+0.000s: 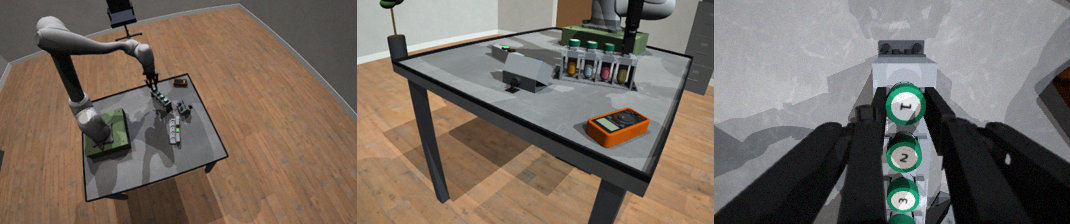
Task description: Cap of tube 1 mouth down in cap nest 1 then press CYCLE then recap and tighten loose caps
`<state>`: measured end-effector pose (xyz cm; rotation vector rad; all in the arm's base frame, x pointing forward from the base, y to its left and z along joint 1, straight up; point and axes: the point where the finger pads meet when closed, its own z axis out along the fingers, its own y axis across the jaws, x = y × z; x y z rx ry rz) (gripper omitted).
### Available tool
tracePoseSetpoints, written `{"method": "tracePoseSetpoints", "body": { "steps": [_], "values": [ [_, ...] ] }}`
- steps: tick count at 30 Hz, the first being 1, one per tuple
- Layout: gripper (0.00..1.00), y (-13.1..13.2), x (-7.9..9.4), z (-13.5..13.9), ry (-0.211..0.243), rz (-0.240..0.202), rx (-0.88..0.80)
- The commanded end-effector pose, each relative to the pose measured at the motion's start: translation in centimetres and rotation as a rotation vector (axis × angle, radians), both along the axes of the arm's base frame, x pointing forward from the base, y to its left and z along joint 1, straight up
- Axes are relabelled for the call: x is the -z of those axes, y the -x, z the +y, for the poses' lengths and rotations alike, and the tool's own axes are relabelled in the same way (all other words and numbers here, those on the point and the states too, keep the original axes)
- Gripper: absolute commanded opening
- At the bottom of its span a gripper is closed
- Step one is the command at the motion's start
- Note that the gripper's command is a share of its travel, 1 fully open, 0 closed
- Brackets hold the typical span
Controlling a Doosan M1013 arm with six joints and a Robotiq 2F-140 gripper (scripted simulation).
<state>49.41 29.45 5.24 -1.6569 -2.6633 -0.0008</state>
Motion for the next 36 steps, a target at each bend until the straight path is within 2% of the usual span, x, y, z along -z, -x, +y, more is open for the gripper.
{"method": "tracePoseSetpoints", "body": {
  "steps": [1, 7, 11, 14, 15, 27, 36],
  "values": [
    [0.30, -0.02, -0.05, 0.03, 0.006, -0.004, 0.141],
    [0.30, -0.02, -0.04, 0.03, 0.007, -0.004, 0.341],
    [0.30, -0.02, -0.03, 0.03, 0.007, -0.004, 0.394],
    [0.30, -0.02, -0.03, 0.03, 0.007, -0.004, 0.394],
    [0.41, -0.03, 0.03, 0.02, 0.007, -0.004, 0.393],
    [0.41, -0.02, 0.04, 0.03, 0.007, -0.003, 0.393],
    [0.41, -0.02, -0.07, 0.03, 0.006, -0.004, 0.034]
  ]
}}
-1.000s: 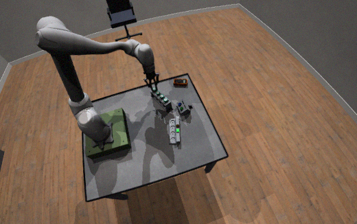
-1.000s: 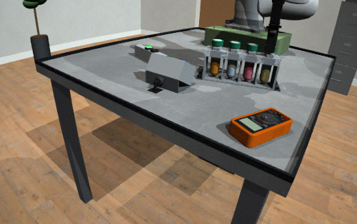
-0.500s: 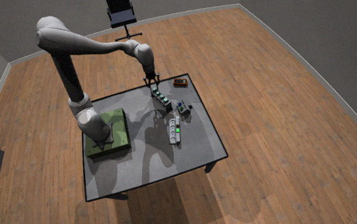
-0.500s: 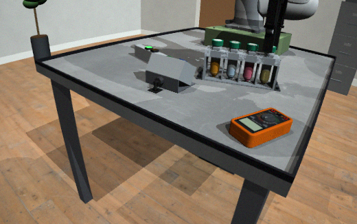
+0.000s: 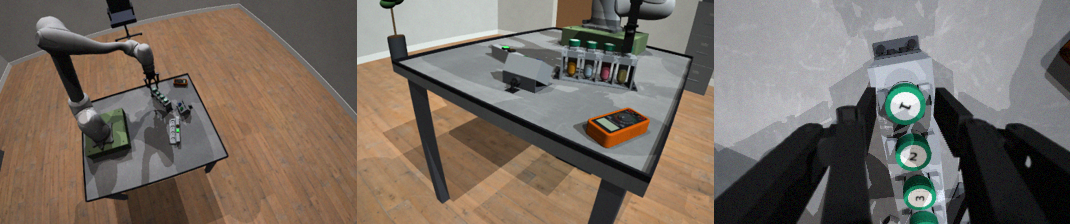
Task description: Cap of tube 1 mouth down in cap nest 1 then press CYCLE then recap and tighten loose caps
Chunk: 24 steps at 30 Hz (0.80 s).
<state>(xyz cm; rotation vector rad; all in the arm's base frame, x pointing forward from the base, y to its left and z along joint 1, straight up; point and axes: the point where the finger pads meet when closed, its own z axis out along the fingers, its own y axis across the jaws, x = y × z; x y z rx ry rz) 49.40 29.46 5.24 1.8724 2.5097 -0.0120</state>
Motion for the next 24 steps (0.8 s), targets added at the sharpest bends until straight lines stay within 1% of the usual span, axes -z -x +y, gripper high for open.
{"method": "tracePoseSetpoints", "body": {
  "steps": [1, 5, 7, 13, 18, 19, 24],
  "values": [
    [0.41, -0.04, -0.07, 0.02, -0.009, 0.005, -0.175],
    [0.41, -0.04, -0.07, 0.02, -0.009, 0.006, -0.335],
    [0.41, -0.04, -0.07, 0.02, -0.009, 0.006, -0.335],
    [0.41, -0.03, -0.07, 0.02, -0.008, 0.008, -0.561],
    [0.41, -0.03, -0.07, 0.01, -0.008, 0.008, -0.561],
    [0.30, -0.03, -0.07, 0.02, -0.008, 0.008, -0.561],
    [0.30, -0.03, -0.07, 0.01, -0.008, 0.008, -0.561]
  ]
}}
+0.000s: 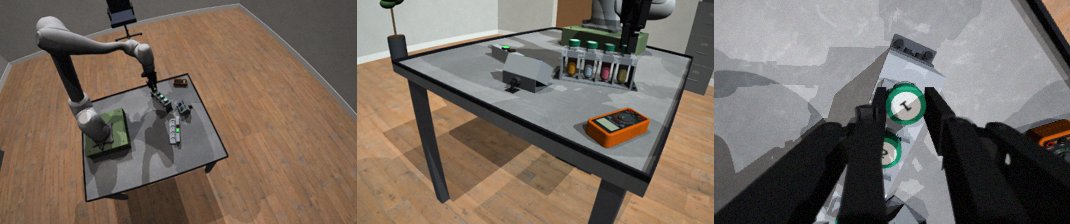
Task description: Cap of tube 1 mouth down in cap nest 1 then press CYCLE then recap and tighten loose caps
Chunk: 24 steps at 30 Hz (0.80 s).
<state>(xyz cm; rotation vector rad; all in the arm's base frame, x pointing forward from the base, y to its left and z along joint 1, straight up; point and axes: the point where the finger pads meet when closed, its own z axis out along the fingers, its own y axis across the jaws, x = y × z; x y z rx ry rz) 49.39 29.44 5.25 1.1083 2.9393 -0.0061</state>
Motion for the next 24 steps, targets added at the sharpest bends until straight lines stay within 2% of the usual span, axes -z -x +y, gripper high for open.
{"method": "tracePoseSetpoints", "body": {
  "steps": [1, 9, 24],
  "values": [
    [0.30, -0.04, -0.06, 0.03, -0.001, -0.001, 0.000],
    [0.30, -0.04, -0.06, 0.03, -0.001, -0.001, 0.000],
    [0.30, -0.04, -0.03, 0.03, -0.001, -0.002, 0.433]
  ]
}}
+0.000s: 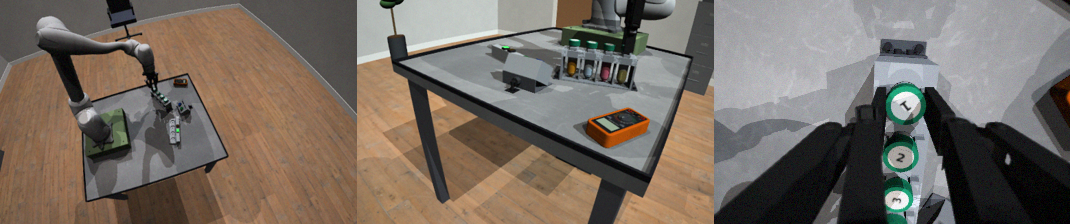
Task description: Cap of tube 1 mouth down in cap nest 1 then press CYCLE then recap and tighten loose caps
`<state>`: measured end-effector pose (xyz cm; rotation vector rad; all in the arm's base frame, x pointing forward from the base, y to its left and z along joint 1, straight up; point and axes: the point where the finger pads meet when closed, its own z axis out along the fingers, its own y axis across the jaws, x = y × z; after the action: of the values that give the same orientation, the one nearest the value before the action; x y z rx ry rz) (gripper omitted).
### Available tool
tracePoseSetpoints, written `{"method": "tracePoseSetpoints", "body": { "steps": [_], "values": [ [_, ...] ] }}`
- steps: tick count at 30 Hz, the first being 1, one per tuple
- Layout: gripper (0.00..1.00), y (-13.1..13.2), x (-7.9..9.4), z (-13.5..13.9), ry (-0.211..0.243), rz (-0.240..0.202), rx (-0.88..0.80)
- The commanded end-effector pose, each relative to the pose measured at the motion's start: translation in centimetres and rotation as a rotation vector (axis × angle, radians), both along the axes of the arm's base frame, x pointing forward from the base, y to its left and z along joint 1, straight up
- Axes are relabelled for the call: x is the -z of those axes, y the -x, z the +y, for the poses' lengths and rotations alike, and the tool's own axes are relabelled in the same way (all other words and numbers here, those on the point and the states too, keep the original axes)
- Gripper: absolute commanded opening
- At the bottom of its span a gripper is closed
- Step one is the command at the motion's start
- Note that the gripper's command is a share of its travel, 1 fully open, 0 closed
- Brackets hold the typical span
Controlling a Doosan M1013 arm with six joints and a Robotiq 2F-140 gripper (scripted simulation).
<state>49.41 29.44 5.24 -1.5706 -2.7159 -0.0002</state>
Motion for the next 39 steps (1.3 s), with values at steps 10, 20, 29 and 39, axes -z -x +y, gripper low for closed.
{"method": "tracePoseSetpoints", "body": {
  "steps": [10, 20, 29, 39],
  "values": [
    [0.30, -0.02, -0.04, 0.03, 0.006, -0.003, 0.373],
    [0.41, -0.02, 0.05, 0.03, 0.006, -0.003, 0.458],
    [0.41, -0.03, 0.04, 0.03, 0.006, -0.003, 0.458],
    [0.41, -0.02, -0.05, 0.03, 0.005, -0.003, 0.058]
  ]
}}
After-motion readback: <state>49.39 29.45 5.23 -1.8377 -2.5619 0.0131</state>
